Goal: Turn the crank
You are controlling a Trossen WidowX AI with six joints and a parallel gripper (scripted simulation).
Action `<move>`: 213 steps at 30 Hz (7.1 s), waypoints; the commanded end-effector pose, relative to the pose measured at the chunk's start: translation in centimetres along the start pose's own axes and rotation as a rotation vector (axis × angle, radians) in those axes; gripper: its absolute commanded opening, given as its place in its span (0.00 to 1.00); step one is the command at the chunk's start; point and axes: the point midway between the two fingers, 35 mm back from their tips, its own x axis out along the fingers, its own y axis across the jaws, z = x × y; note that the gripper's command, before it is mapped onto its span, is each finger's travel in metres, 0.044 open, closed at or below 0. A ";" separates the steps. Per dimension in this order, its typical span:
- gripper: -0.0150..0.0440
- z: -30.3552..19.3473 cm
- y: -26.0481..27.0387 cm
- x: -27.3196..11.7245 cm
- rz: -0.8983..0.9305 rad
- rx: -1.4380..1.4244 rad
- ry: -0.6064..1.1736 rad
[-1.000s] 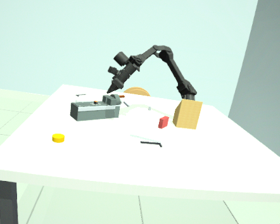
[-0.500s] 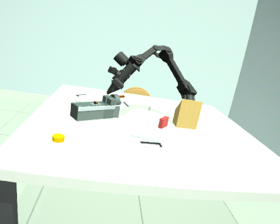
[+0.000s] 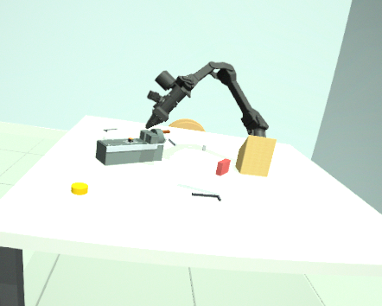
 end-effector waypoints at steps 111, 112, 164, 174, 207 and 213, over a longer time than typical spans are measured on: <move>0.51 0.0 0.0 0.0 0.002 0.000 0.000; 0.47 0.0 0.0 0.0 0.002 0.000 0.000; 0.60 0.0 0.0 0.0 0.003 0.001 -0.001; 0.25 0.0 0.0 0.0 0.003 0.001 -0.001; 0.92 0.0 0.1 0.0 0.003 0.001 -0.001; 0.87 0.0 0.1 0.0 0.003 0.001 -0.001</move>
